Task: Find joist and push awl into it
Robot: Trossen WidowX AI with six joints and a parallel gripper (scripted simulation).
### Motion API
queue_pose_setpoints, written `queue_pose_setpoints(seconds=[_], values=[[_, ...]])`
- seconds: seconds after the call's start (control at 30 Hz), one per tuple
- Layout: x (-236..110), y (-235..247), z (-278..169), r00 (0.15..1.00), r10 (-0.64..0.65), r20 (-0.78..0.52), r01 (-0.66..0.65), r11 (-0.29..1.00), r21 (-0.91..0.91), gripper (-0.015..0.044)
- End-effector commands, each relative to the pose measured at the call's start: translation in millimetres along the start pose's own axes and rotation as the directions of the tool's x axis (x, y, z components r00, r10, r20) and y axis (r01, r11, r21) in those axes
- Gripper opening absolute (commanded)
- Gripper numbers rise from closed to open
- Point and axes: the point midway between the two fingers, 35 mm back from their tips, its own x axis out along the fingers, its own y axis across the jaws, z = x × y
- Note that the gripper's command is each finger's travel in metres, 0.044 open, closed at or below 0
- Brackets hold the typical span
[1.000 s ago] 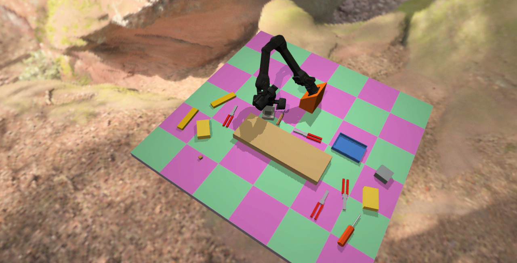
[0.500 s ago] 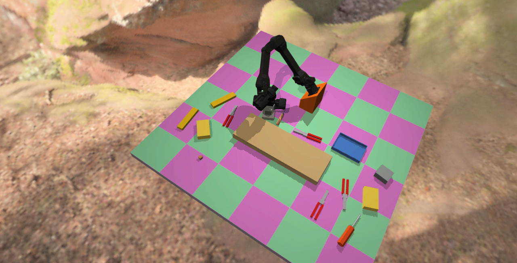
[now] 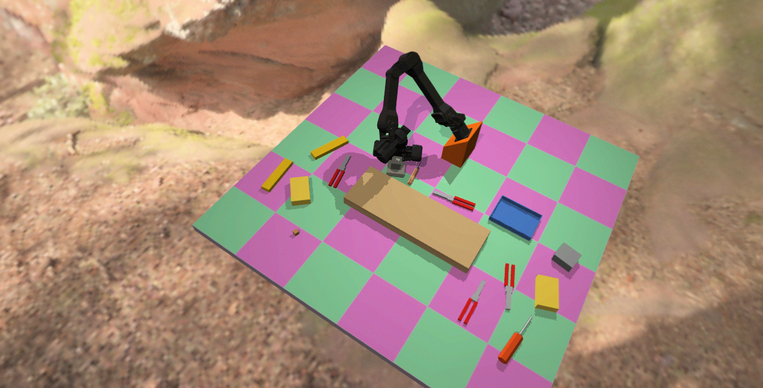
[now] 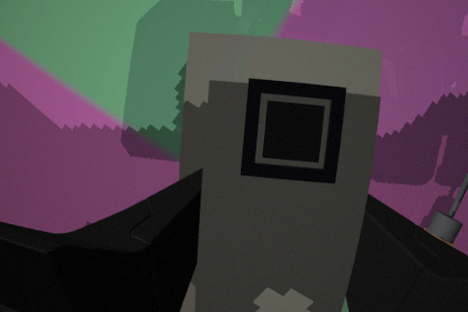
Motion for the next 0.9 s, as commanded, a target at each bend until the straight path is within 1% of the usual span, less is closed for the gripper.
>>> queue_pose_setpoints(seconds=[0.0, 0.13, 0.67, 0.87], values=[[-2, 0, 0, 1.000, 0.001, 0.002, -0.001, 1.000, -0.006, 0.0109], [-15, 0, 1, 1.000, -0.004, -0.005, 0.004, 1.000, -0.007, 0.0004], [-94, 0, 25, 1.000, -0.004, 0.000, 0.004, 1.000, -0.008, 0.0000], [-98, 0, 26, 1.000, -0.003, -0.004, 0.003, 0.999, -0.036, 0.0000]])
